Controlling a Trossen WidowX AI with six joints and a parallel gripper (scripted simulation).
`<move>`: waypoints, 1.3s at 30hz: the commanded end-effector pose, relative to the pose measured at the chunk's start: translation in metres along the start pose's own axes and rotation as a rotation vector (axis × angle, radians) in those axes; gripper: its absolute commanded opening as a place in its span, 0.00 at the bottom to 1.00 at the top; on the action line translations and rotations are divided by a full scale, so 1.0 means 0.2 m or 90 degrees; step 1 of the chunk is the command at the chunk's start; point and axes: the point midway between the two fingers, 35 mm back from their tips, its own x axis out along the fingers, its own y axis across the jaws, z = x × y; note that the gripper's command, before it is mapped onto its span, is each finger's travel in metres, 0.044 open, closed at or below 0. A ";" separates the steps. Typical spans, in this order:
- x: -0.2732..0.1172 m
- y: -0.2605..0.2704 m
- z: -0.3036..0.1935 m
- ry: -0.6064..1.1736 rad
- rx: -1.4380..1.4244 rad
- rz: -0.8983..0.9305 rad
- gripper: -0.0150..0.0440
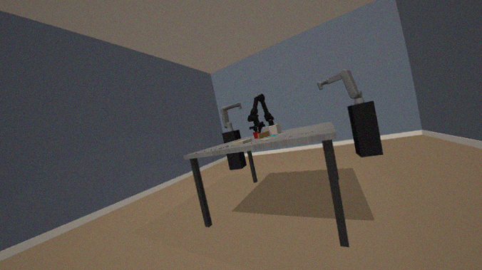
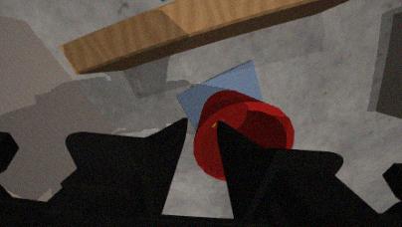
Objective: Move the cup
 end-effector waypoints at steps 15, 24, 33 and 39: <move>0.02 0.01 0.00 0.000 0.000 0.002 0.28; -0.02 0.00 0.00 0.001 0.000 0.002 0.25; -0.19 -0.01 0.00 0.001 -0.002 0.002 0.25; -0.32 -0.01 0.01 0.001 -0.003 0.002 0.25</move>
